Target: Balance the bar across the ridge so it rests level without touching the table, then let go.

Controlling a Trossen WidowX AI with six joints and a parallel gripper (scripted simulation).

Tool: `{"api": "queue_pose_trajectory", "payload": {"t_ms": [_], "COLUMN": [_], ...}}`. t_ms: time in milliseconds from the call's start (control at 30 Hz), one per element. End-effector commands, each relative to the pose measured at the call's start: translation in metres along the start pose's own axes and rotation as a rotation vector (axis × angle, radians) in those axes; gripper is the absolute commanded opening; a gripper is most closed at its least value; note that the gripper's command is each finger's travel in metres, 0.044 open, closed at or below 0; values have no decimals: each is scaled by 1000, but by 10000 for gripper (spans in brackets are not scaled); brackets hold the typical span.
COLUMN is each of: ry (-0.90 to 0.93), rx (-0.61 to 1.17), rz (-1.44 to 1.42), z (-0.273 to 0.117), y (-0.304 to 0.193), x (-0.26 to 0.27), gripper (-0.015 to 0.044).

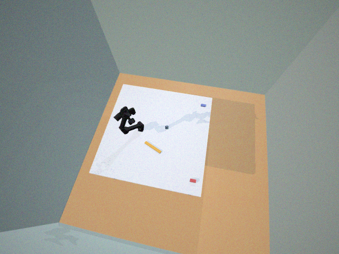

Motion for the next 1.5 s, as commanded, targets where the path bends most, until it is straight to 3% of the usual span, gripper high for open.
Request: {"api": "queue_pose_trajectory", "payload": {"t_ms": [0,100,633,1467], "ry": [-1,-11,-79,-44], "rx": [1,8,61,21], "rz": [-5,-75,-815,-1914], "z": [0,-2,-8,21], "y": [0,6,73,170], "x": [0,-3,-21,20], "gripper": [374,315,315,315]}}
Point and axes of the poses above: the point midway between the two fingers, 35 mm back from their tips, its own z axis out along the fingers, its own x axis across the jaws, y = z × x, the point moved 3 cm from there along -z, back along the fingers, and after that the axes turned 4 degrees about -z, right-handed, at the moved point
